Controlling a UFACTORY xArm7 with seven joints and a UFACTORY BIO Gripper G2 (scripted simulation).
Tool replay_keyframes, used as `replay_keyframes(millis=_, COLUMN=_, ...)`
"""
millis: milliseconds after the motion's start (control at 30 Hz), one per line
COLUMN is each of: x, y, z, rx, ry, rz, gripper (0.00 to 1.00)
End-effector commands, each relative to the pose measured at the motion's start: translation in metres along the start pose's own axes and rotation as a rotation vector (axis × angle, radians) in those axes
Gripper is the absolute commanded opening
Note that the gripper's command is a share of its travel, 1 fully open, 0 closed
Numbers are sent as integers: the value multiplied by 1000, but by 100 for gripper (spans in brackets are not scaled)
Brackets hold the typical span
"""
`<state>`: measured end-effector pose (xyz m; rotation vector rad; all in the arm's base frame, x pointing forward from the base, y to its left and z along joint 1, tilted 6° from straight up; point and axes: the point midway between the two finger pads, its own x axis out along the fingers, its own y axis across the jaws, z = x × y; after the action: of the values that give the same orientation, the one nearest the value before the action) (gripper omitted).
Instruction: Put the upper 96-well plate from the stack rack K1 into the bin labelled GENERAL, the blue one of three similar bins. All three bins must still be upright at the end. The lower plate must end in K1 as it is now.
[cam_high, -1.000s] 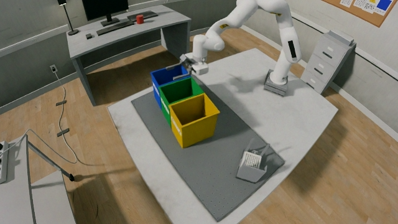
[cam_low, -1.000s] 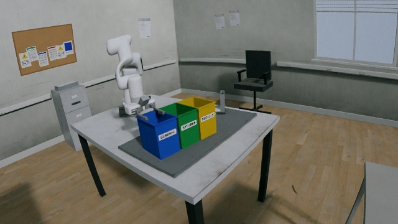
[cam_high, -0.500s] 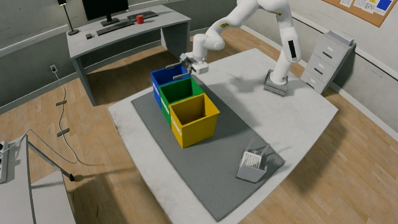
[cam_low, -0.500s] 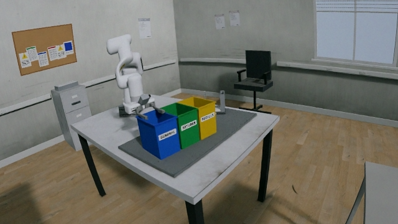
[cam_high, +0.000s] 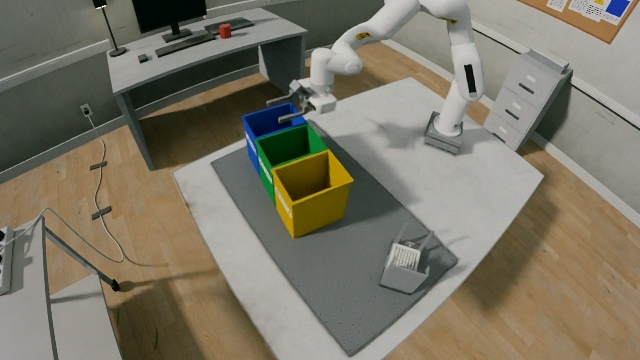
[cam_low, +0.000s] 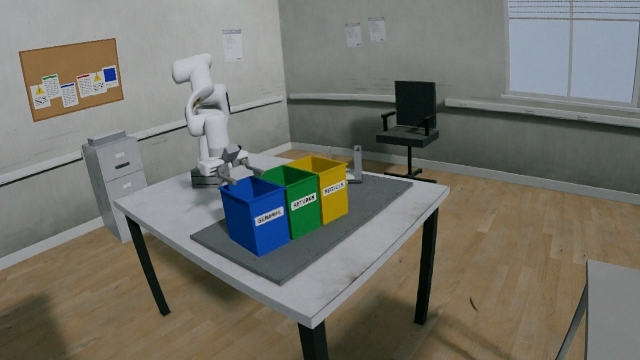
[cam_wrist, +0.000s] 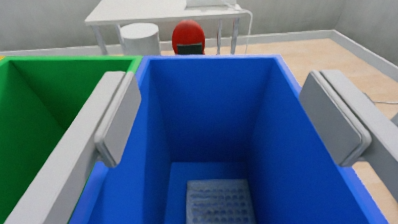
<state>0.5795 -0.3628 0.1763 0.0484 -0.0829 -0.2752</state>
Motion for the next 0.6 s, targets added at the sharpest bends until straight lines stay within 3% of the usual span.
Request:
replay_keyframes(millis=0, x=1, y=0, z=7, rx=-1, ry=-3, rz=0, gripper=18)
replay_keyframes(millis=300, x=1, y=0, z=7, rx=-1, ry=-3, rz=0, gripper=18)
replay_keyframes(millis=567, x=-14, y=25, z=14, rx=-1, ry=-3, rz=137, gripper=18)
